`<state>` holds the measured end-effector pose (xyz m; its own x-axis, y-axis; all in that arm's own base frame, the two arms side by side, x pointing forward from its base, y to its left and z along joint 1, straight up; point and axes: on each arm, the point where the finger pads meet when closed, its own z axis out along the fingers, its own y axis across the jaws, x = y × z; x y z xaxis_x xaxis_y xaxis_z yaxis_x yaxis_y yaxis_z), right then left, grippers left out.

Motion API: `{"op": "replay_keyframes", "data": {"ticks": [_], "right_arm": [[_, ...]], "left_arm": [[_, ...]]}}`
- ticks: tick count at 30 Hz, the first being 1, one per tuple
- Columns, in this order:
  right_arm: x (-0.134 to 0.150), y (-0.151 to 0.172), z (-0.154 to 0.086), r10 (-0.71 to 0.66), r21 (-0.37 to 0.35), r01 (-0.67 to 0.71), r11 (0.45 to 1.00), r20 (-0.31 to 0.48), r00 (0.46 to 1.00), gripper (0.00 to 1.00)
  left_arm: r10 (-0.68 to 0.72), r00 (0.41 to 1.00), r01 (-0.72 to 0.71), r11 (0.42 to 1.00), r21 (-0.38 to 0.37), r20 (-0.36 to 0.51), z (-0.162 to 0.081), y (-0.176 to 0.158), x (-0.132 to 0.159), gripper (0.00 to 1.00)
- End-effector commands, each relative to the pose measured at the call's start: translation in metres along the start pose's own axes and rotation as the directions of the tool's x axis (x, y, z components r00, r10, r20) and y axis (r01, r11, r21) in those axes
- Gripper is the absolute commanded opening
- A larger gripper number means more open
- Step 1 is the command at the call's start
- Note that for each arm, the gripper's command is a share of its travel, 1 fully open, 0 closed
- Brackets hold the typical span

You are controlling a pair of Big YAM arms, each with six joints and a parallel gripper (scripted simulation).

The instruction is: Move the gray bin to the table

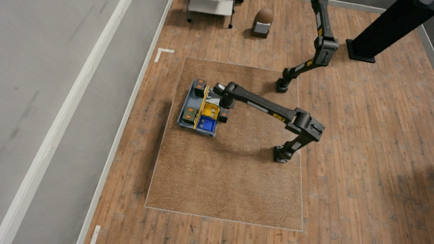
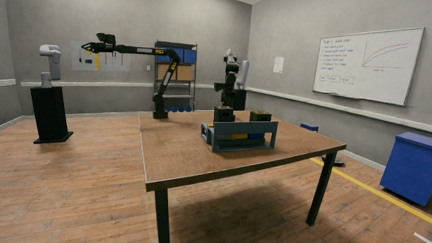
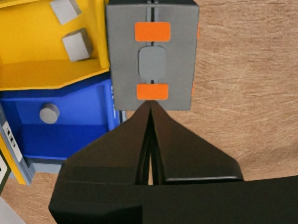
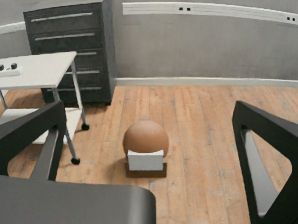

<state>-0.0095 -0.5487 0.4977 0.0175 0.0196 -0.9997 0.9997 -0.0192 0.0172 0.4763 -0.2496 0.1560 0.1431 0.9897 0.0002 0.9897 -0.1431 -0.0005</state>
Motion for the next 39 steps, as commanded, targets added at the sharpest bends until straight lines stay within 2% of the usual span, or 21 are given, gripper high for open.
{"op": "replay_keyframes", "data": {"ticks": [1, 10, 22, 37, 39], "right_arm": [[-0.003, -0.004, -0.004, -0.017, 0.006, 0.017, 1.0, 0.02, 1.0, 1.0], [-0.003, -0.004, -0.004, -0.017, 0.006, 0.017, 1.0, 0.02, 1.0, 1.0], [-0.003, -0.004, -0.004, -0.017, 0.006, 0.017, 1.0, 0.02, 1.0, 1.0], [-0.003, -0.004, -0.004, -0.017, 0.006, 0.017, 1.0, 0.02, 1.0, 1.0], [-0.003, -0.004, -0.004, -0.017, 0.006, 0.017, 1.0, 0.02, 1.0, 1.0]], "left_arm": [[0.014, 1.0, -0.014, 1.0, -0.005, -0.001, 0.001, 0.012, -0.007, 0.0], [0.014, 1.0, -0.014, 1.0, -0.019, 0.004, -0.004, 0.016, -0.009, 0.0], [0.003, 1.0, -0.003, 1.0, -0.017, 0.004, -0.006, 0.022, -0.029, 0.0], [0.003, 1.0, -0.003, 1.0, -0.017, 0.005, -0.004, 0.048, -0.095, 0.0], [0.003, 1.0, -0.003, 1.0, -0.017, 0.005, -0.004, 0.048, -0.095, 0.0]]}}
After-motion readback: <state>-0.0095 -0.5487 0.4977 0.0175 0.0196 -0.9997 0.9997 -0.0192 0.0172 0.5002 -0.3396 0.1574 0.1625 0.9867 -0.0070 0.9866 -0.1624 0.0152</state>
